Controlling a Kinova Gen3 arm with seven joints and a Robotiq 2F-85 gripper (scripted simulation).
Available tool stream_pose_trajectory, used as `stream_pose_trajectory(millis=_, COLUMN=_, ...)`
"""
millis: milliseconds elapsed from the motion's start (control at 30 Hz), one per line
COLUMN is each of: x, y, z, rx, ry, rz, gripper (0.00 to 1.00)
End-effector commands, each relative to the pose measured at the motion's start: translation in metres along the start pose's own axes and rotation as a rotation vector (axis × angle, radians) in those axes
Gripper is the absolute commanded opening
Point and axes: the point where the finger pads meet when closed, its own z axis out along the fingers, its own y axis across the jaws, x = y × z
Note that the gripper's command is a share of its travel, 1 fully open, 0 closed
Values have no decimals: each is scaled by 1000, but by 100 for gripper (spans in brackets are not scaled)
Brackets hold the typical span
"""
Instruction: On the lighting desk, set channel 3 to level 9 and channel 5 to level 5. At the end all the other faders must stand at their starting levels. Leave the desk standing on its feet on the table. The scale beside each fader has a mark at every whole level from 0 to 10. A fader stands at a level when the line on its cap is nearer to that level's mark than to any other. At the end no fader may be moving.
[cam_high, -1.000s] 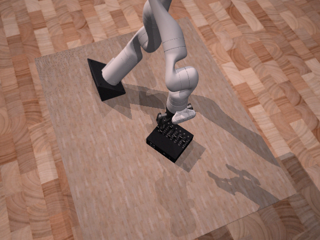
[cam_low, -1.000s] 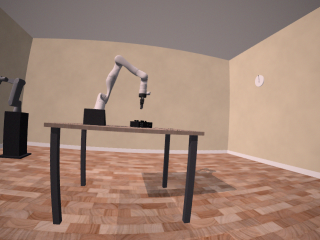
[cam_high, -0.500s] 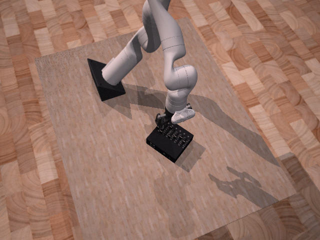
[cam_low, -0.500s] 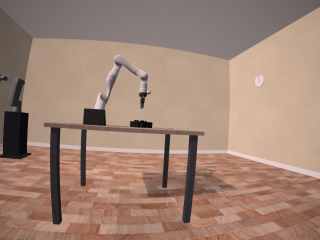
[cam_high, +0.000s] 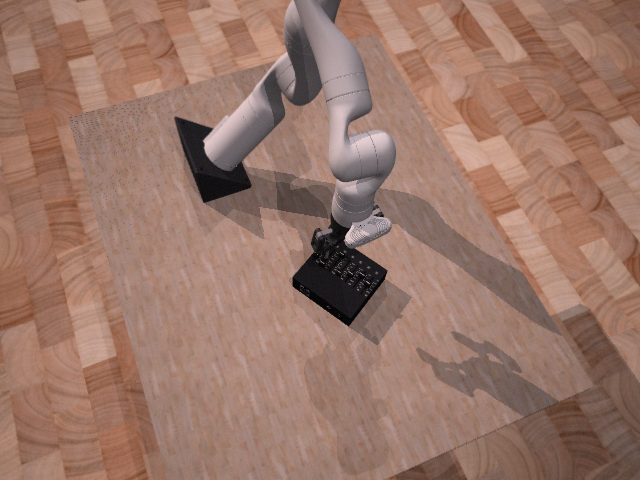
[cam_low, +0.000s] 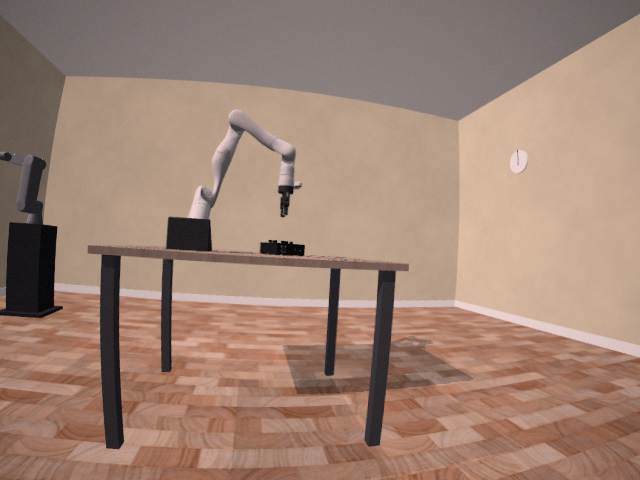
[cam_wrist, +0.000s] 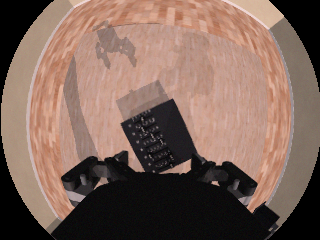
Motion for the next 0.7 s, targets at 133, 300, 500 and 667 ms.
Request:
stream_pose_trajectory(millis=133, x=-2, y=-3, z=6, rx=3, ry=-12, rz=-115, gripper=100)
stream_pose_trajectory(millis=300, x=-4, y=-4, z=10, rx=4, ry=-20, rz=-203, gripper=100)
stream_pose_trajectory(millis=500, x=-7, y=-8, z=20, rx=8, ry=-36, rz=-430, gripper=100)
stream_pose_trajectory(millis=667, x=-9, y=-12, z=30, rx=13, ry=-47, rz=-664, gripper=100)
